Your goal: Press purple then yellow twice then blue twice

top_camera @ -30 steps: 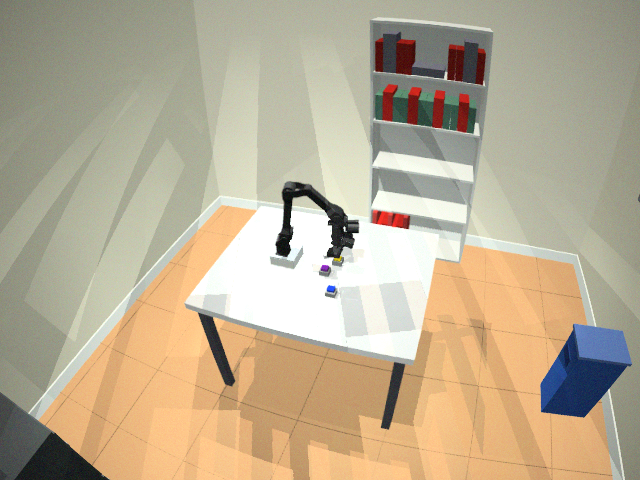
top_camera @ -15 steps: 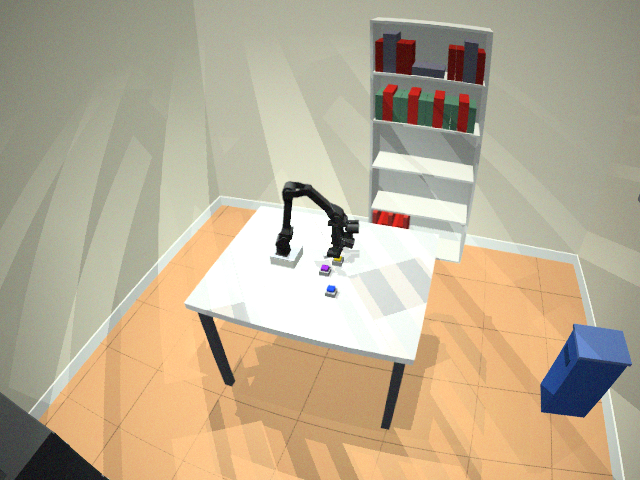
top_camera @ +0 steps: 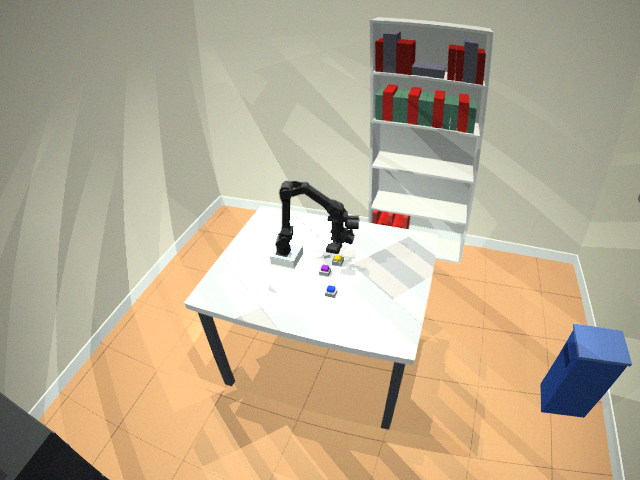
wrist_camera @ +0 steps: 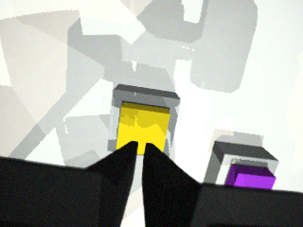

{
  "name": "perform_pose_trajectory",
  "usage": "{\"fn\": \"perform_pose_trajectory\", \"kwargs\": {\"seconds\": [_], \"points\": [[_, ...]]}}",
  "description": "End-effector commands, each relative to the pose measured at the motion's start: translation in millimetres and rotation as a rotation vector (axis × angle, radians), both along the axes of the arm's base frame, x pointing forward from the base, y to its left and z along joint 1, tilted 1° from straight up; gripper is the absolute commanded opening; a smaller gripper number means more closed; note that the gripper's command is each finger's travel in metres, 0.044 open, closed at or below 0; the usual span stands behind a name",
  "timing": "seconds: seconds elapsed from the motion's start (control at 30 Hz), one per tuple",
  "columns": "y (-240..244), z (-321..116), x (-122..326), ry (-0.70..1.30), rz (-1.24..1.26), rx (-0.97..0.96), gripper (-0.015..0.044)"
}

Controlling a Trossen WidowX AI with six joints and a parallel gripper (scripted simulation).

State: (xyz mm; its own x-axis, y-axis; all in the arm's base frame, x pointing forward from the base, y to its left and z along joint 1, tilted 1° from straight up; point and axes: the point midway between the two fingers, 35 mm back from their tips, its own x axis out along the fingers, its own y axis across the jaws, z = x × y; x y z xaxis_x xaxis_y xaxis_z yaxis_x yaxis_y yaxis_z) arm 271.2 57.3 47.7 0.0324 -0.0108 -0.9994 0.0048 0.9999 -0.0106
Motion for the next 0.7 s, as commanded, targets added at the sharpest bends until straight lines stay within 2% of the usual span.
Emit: {"fn": "perform_pose_trajectory", "kwargs": {"seconds": [0.0,0.67], "points": [[0,2,1,-0.006,-0.004,-0.001,0.002],[-1,-28,2,-0.006,-0.004,-0.001,0.002]]}}
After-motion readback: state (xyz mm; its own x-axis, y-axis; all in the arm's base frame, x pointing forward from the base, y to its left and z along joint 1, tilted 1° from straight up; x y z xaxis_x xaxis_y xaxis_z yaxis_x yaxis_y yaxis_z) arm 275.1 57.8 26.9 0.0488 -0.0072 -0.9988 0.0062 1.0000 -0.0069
